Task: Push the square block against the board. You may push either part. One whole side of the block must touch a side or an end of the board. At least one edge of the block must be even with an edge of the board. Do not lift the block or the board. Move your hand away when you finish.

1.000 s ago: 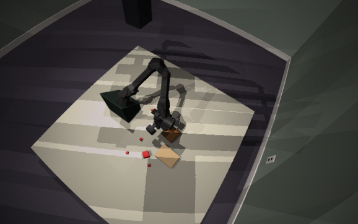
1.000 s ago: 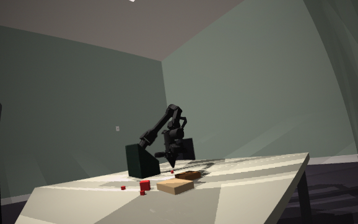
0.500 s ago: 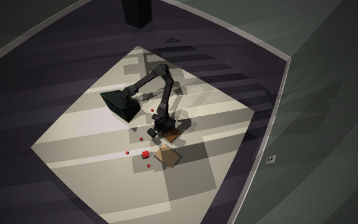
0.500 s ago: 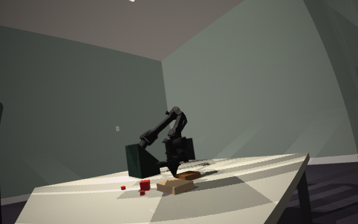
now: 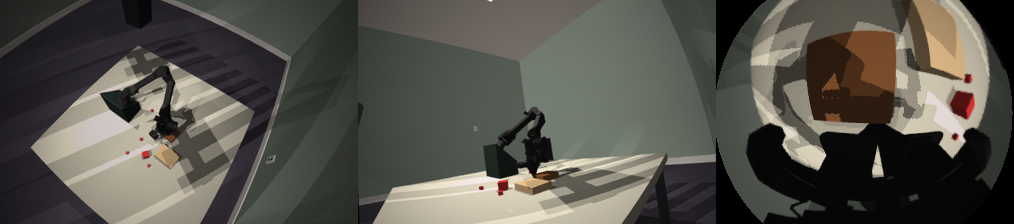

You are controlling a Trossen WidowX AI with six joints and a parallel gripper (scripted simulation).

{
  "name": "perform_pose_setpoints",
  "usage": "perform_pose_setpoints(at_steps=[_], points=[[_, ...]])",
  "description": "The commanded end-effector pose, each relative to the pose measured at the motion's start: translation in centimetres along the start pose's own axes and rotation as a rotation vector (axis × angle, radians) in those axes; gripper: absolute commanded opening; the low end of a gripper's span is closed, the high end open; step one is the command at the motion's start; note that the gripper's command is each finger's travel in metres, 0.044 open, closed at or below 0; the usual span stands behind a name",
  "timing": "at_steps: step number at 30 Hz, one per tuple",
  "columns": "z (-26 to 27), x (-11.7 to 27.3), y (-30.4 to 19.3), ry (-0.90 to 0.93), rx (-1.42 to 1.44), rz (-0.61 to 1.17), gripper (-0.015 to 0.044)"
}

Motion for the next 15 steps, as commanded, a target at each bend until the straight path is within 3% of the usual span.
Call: perform_pose_setpoints(at_steps=[1, 15], points=[[-0.1, 0.0, 0.7, -0.001, 0.004, 0.000, 0.0000], [-0.4, 0.0, 2.2, -0.001, 0.005, -0.001, 0.0000]])
Point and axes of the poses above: the point midway between the two fingers, 35 mm back from their tips, its own x axis back along the fingers, its own z axis across the jaws, y = z × x, the point moved 3 cm from there along x, back along the fingers, and after that the axes turned 12 degrees about x, right-handed, at the moved point
